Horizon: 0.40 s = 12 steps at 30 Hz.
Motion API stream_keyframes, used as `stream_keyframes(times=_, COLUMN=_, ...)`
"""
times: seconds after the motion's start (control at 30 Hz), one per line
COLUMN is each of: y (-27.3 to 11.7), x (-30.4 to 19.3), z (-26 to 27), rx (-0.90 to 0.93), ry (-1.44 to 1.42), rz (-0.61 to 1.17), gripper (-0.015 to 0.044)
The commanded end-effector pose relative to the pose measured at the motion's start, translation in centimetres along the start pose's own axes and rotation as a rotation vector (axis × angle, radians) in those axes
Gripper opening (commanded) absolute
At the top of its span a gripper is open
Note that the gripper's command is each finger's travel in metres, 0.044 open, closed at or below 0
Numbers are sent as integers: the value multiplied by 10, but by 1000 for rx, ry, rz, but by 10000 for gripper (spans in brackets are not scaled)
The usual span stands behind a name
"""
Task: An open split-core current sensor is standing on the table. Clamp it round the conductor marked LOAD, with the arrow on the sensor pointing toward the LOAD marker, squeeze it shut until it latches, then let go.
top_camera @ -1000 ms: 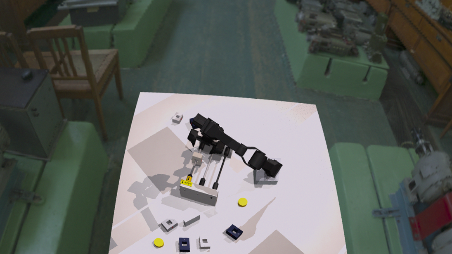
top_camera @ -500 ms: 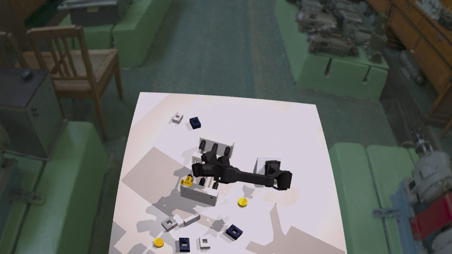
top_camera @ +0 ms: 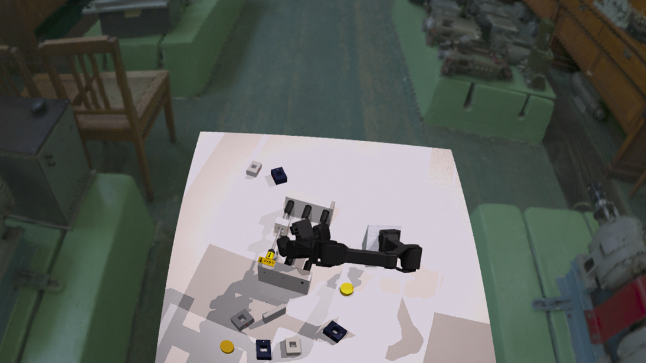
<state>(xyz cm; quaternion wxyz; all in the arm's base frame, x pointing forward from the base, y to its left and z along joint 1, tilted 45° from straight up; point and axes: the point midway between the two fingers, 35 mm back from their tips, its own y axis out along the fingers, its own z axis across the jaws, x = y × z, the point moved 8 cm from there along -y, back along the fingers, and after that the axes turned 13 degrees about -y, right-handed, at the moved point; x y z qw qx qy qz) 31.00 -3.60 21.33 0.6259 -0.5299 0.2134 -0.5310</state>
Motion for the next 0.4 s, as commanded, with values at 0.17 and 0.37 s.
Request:
stream_keyframes(times=0.17, y=-1, x=0, z=1, rx=3, ry=0, rz=1, gripper=440)
stream_keyframes(times=0.37, y=12, x=7, z=-1, rx=-9, ry=47, rz=97, gripper=440)
